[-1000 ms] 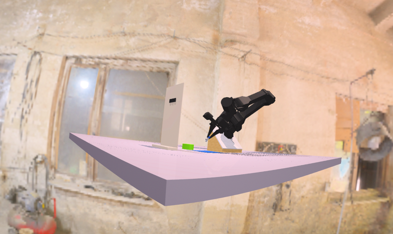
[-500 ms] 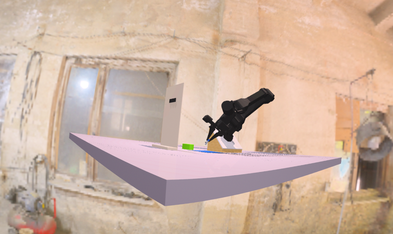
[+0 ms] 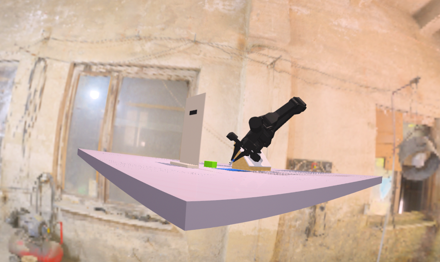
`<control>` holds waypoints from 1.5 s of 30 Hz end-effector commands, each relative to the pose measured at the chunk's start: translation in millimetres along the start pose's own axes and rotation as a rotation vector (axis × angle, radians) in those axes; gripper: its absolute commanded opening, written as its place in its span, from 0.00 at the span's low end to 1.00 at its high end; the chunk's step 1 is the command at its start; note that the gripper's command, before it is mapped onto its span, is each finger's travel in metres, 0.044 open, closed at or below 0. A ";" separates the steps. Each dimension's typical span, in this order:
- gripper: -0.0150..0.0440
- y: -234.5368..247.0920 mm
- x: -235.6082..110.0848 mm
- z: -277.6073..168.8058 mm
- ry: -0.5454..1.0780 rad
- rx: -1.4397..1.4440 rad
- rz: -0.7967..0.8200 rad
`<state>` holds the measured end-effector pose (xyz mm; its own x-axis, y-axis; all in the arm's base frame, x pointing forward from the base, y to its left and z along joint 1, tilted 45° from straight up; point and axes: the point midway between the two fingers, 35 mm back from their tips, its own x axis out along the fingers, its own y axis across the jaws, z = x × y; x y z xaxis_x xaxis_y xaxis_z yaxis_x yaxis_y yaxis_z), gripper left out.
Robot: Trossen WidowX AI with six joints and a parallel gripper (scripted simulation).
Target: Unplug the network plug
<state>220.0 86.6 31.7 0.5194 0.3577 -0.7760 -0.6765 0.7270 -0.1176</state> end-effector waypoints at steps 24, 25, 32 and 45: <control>0.25 14.9 15.6 -2.0 0.005 0.007 0.002; 0.25 15.2 15.9 -1.8 0.005 0.007 0.002; 0.25 14.5 14.7 -1.4 0.002 0.004 0.004; 0.52 14.4 13.7 -1.5 0.002 0.004 0.004</control>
<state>217.2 101.4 17.9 0.5173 0.3586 -0.7771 -0.6749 0.7292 -0.1127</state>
